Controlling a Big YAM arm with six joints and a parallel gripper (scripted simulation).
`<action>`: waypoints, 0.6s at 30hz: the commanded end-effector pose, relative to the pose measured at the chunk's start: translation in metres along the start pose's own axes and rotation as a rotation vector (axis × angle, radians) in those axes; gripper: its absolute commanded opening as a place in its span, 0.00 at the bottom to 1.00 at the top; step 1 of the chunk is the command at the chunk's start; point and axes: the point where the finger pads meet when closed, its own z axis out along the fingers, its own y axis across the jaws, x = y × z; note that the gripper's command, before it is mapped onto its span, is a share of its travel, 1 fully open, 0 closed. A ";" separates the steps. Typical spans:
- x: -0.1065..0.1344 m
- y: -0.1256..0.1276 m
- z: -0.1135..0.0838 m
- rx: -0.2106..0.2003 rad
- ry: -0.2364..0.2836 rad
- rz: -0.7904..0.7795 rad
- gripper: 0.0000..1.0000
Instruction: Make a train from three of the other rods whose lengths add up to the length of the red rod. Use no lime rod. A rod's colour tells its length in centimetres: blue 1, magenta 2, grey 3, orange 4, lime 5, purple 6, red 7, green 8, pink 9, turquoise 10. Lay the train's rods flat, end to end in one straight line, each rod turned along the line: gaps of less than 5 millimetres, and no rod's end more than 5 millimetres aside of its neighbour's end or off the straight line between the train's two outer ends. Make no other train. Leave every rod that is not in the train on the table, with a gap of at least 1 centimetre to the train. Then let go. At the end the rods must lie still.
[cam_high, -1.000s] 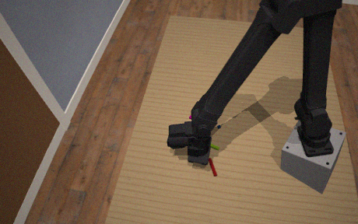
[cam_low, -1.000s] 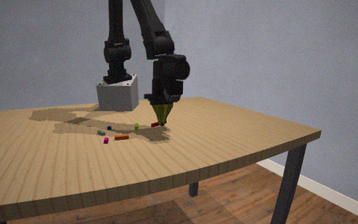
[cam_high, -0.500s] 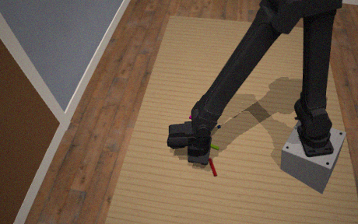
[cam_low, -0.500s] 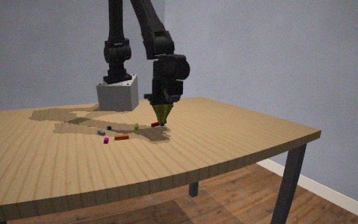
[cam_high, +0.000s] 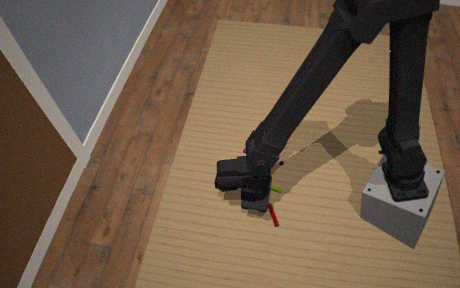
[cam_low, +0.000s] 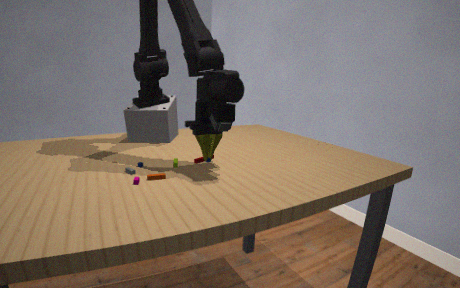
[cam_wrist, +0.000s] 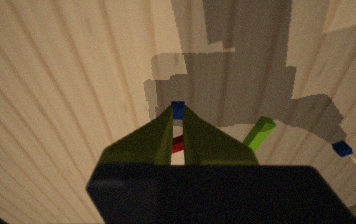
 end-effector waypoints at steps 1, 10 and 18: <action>-0.002 -0.006 -0.002 0.000 -0.008 0.008 0.04; -0.005 -0.006 -0.004 -0.003 -0.020 0.007 0.04; -0.002 -0.007 -0.002 -0.001 -0.013 0.006 0.04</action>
